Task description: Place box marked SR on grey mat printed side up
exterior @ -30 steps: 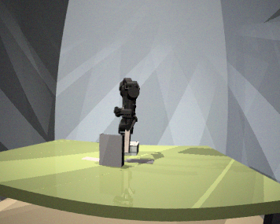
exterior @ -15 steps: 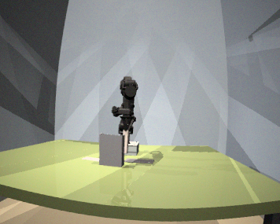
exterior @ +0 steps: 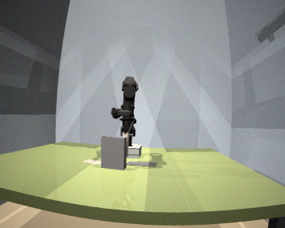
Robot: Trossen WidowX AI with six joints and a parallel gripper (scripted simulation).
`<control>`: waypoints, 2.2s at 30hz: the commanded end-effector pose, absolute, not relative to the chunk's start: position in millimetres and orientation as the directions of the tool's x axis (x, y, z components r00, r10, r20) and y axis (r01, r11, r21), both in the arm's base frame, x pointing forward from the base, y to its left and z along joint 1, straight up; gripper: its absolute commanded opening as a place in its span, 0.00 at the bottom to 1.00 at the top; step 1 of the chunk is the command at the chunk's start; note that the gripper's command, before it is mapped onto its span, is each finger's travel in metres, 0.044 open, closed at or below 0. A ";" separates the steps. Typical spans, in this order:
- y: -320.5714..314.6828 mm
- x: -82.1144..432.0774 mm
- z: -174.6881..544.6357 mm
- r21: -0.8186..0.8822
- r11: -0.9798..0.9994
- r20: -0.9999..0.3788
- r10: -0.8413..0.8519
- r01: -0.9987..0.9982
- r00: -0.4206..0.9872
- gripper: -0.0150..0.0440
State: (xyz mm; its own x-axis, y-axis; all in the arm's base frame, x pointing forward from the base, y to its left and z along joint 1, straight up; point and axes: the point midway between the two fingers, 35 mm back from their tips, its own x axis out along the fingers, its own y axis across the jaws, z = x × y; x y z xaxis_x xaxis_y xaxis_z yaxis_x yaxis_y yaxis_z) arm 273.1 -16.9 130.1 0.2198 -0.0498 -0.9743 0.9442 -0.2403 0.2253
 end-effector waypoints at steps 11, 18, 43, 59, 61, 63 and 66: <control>-25.9 289.6 131.3 0.232 -0.240 -0.973 -0.048 0.943 0.227 0.51; -28.5 300.7 132.4 0.231 -0.240 -0.973 -0.048 0.943 0.227 0.51; -36.9 332.7 129.0 0.230 -0.240 -0.973 -0.048 0.943 0.225 0.51; -38.3 338.9 103.9 0.231 -0.240 -0.973 -0.048 0.943 0.226 0.51; -38.5 339.5 100.8 0.231 -0.240 -0.973 -0.048 0.943 0.226 0.51; -38.6 340.1 97.6 0.231 -0.240 -0.973 -0.048 0.943 0.226 0.51; -38.8 340.9 92.9 0.231 -0.240 -0.973 -0.048 0.943 0.226 0.51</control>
